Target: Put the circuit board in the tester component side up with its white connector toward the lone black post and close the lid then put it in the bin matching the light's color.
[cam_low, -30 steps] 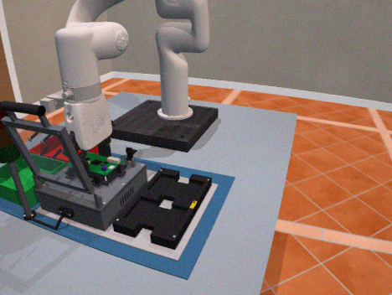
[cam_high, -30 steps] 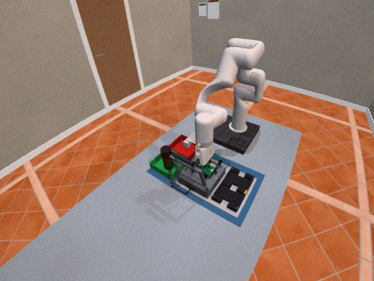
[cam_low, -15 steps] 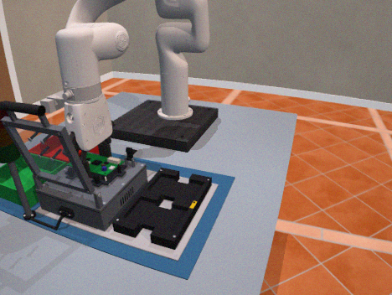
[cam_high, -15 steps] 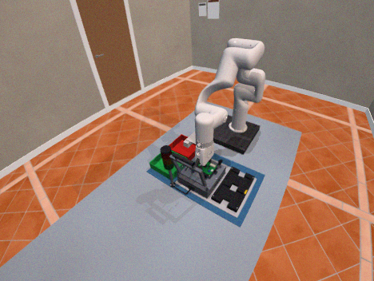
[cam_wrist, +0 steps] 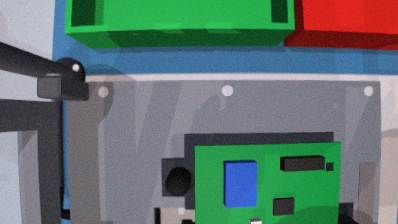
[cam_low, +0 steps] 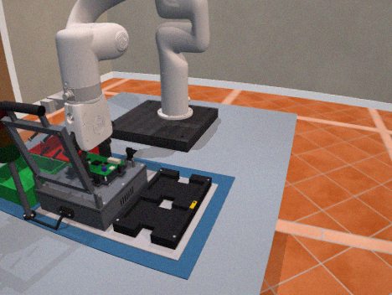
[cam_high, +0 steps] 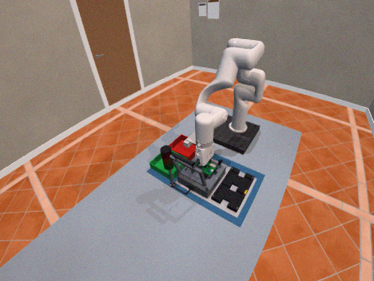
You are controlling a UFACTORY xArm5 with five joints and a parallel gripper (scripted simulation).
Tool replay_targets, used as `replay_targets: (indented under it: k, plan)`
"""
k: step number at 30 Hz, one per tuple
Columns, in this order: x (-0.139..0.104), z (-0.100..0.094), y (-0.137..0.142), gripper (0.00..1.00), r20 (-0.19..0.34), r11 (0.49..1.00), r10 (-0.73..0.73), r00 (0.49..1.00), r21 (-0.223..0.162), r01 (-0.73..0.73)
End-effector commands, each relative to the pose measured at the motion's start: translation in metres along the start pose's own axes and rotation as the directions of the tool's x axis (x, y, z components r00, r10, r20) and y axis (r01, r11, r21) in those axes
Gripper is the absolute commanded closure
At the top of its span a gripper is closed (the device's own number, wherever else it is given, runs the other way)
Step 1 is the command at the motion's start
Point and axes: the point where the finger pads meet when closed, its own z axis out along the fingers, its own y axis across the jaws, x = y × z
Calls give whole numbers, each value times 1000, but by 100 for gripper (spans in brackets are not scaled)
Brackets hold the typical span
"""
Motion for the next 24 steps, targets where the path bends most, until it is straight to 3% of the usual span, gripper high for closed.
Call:
replay_targets:
  k: [1,24]
  plan:
    - [0,0,-1,21,0,1000,0,1000,4,0]
    - [0,1,-1,21,0,1000,0,1000,4,0]
